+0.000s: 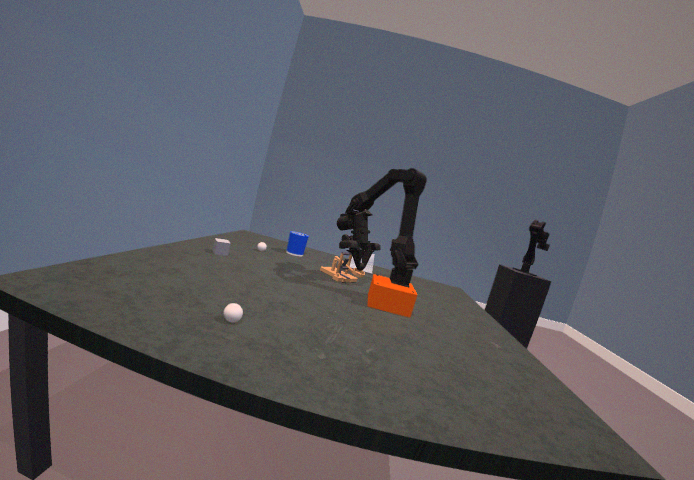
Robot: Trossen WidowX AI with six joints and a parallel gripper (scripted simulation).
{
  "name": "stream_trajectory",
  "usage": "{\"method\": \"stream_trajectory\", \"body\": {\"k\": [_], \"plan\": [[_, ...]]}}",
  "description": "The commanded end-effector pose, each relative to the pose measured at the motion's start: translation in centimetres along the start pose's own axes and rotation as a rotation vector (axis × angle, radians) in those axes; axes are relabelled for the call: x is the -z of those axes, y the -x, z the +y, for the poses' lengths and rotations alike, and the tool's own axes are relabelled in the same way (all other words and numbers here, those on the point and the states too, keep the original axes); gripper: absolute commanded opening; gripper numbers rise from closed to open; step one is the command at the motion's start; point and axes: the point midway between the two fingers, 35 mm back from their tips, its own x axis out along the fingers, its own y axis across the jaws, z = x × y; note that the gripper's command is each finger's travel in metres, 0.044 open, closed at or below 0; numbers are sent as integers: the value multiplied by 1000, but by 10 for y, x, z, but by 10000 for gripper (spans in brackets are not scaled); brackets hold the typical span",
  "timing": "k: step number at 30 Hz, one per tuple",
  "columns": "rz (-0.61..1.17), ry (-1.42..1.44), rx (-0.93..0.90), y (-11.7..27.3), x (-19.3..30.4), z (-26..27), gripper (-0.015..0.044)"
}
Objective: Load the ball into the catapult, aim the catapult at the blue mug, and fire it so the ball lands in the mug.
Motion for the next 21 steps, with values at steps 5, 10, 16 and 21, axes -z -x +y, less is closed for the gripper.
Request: {"method": "stream_trajectory", "body": {"k": [5,10,16,21], "plan": [[0,0,0,1,0,0,131],[0,0,0,3,1,0,262],[-4,3,-3,84,25,0,420],[-22,-1,0,87,23,-1,440]]}}
